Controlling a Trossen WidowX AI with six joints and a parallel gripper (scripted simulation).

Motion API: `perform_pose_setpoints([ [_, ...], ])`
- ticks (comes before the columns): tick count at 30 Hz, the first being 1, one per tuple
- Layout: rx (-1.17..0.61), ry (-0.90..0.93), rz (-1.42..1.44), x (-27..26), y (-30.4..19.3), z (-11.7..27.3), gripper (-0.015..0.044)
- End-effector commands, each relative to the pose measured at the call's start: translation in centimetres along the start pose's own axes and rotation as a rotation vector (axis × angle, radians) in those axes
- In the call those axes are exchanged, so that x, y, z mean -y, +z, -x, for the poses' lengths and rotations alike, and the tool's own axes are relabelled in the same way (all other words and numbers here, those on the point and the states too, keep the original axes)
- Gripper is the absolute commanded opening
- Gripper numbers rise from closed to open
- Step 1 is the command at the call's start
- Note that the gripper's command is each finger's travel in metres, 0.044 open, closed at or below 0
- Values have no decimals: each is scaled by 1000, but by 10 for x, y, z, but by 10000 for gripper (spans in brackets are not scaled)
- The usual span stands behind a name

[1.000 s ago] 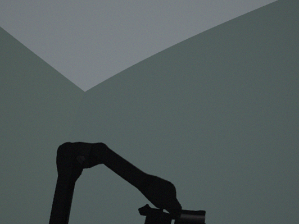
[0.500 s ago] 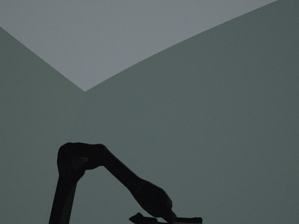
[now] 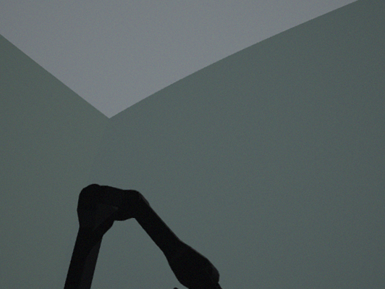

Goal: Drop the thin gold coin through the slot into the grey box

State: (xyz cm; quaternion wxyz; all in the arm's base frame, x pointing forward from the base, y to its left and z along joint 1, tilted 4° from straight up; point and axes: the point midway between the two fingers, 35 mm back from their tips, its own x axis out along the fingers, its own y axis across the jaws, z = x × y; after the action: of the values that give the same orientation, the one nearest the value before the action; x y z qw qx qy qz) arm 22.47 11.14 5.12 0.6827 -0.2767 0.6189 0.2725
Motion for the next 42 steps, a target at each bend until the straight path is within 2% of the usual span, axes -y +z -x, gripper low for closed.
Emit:
perform_pose_setpoints([
  [1,-5,5,6,-1,-1,-9,161],
  [40,-5,6,6,-1,-3,-69,161],
  [42,-5,6,6,-1,-3,-69,108],
])
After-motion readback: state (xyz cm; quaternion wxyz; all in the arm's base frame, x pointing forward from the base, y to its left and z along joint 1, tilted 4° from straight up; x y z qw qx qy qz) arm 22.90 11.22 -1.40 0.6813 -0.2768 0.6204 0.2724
